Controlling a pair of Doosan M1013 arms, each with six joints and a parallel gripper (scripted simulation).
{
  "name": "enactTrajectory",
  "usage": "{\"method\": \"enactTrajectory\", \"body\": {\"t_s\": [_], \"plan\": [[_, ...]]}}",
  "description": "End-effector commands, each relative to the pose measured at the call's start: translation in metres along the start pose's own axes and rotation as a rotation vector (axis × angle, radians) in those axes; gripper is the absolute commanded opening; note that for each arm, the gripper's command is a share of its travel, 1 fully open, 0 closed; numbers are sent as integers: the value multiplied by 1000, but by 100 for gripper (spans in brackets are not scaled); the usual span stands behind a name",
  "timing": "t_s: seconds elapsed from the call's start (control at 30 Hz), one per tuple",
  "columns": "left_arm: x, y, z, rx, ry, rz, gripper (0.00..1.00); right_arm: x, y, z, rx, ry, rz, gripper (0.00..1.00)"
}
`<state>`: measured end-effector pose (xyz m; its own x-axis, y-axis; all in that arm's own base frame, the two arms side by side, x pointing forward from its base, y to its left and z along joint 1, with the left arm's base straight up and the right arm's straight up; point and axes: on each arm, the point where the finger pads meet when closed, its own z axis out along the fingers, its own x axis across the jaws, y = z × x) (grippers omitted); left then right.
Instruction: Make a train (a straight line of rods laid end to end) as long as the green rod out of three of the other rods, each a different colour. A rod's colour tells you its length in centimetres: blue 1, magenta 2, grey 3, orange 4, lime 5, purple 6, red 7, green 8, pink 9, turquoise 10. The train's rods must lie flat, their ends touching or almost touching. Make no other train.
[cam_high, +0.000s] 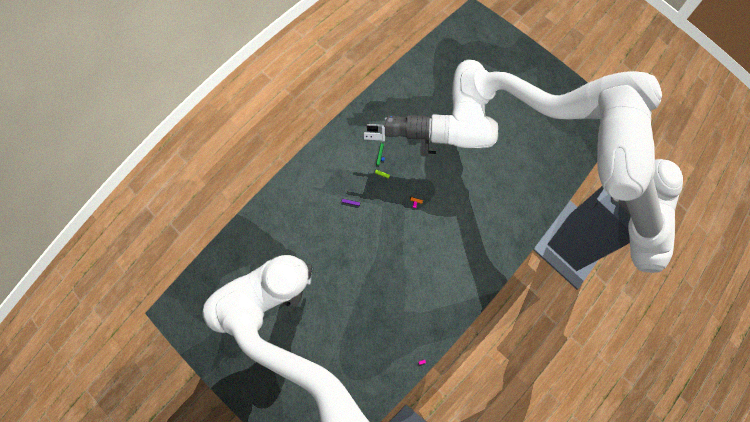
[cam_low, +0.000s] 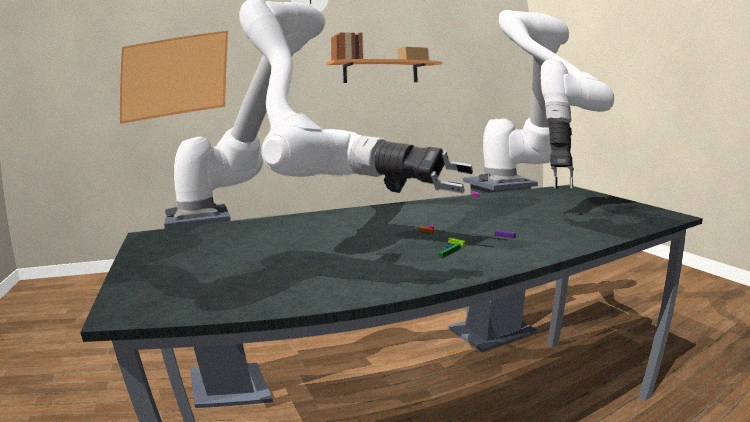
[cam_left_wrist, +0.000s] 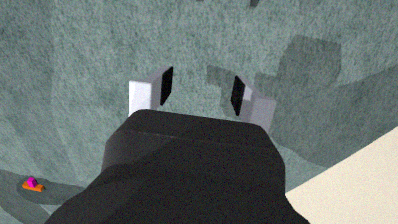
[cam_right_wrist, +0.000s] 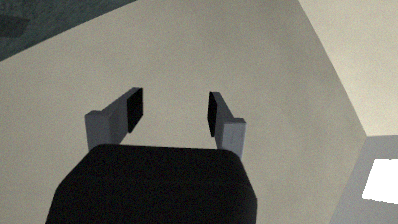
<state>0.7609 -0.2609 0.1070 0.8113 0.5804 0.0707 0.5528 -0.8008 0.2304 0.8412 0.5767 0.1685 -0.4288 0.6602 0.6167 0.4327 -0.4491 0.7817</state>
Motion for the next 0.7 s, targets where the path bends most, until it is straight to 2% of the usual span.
{"method": "enactTrajectory", "body": {"t_s": [0.0,0.67], "plan": [[0,1,-1,-1,1,0,100,1,1,0,-1,1,0,100],[2,-1,-1,0,1,-3,100,4,0,1,3,9,-5,100]]}}
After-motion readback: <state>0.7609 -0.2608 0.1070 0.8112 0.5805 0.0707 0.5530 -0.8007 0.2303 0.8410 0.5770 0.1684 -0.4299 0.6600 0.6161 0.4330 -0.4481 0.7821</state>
